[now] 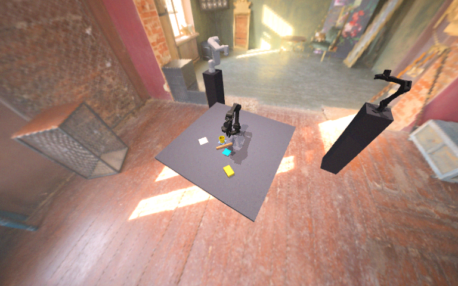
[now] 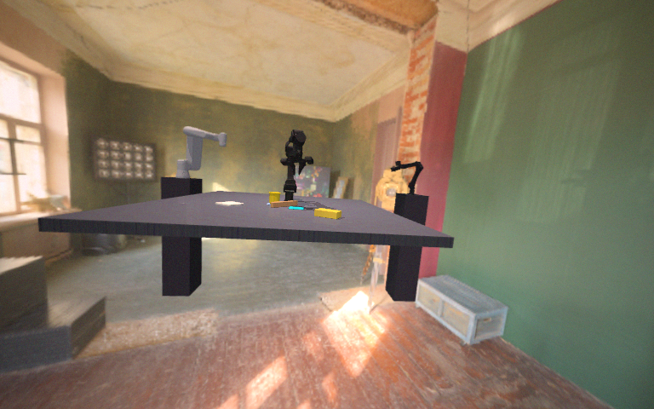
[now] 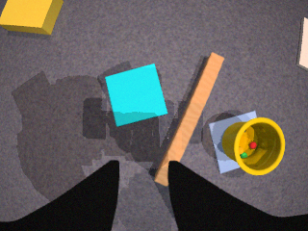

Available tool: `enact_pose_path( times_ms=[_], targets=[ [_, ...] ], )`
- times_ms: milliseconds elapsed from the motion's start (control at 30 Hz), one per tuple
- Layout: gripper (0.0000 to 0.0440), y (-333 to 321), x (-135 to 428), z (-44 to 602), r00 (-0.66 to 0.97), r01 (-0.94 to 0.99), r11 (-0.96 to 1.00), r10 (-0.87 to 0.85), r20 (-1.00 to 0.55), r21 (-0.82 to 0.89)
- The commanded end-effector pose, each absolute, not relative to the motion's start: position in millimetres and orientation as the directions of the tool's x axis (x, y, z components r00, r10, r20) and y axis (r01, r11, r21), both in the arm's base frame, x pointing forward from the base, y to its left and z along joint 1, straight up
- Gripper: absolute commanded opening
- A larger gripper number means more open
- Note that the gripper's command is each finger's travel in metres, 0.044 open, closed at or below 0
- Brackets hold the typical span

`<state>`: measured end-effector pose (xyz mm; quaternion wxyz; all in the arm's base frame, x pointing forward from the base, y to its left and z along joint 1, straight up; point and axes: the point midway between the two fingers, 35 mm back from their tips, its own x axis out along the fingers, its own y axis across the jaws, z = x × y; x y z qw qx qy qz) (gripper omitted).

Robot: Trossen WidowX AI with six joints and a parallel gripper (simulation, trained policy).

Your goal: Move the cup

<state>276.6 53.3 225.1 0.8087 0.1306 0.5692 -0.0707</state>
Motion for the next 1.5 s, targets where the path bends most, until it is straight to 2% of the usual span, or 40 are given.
enact_pose_path(
  times_ms=[0, 733, 1467],
  targets=[
    [0.0121, 50, 275, 222, 0.303, 0.261, 0.96, 0.018, -0.953, 0.101],
    [0.0129, 18, 261, 190, 0.039, 0.274, 0.96, -0.067, -0.997, -0.053],
    [0.0162, -12, 252, 150, -0.081, 0.296, 0.948, -0.093, -0.992, -0.113]
  ],
)
